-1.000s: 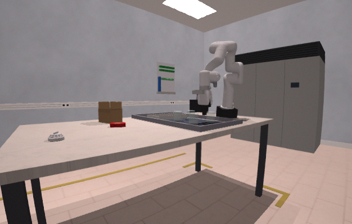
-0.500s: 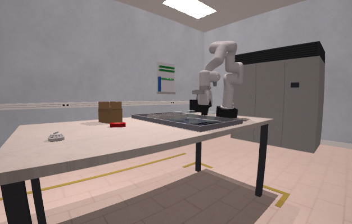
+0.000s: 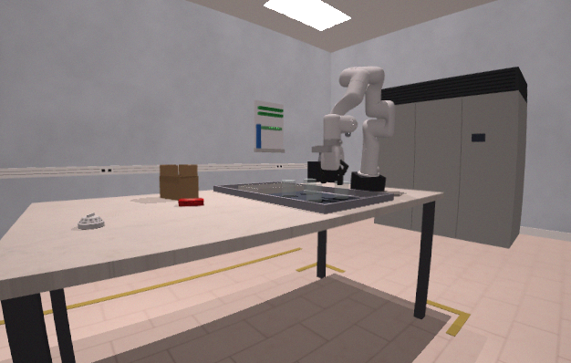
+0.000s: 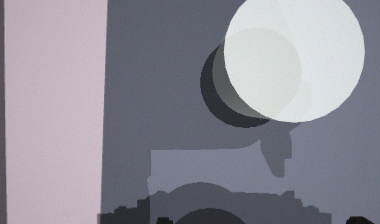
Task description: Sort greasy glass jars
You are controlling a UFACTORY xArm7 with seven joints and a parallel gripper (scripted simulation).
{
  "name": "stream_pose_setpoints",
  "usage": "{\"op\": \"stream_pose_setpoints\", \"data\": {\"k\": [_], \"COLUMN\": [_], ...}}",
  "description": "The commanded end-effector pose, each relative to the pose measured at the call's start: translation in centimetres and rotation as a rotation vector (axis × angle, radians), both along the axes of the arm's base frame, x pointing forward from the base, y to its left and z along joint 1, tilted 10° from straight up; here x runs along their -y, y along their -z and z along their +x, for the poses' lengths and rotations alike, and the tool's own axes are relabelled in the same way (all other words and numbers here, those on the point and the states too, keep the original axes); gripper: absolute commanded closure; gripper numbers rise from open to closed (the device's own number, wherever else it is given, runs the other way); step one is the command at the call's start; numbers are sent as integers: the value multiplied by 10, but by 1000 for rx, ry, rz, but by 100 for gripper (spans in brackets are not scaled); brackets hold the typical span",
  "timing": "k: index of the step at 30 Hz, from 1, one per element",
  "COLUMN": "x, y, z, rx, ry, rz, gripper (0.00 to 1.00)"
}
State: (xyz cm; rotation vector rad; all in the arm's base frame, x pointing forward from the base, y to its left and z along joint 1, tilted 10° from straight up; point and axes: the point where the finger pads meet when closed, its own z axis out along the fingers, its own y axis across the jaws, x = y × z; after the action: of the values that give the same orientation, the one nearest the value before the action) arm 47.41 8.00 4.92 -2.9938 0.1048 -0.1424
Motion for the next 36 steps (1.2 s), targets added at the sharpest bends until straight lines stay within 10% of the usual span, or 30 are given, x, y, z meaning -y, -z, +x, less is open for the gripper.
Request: {"op": "stream_pose_setpoints", "data": {"k": [1,8,20,36], "x": [0,0,11,97], "y": [-2,-2,-77,-68], "z": [2,2,-6,21], "rx": [5,5,5,5], "ry": [1,1,1,1], "rz": [1,1,1,1], "gripper": [0,0,0,0]}}
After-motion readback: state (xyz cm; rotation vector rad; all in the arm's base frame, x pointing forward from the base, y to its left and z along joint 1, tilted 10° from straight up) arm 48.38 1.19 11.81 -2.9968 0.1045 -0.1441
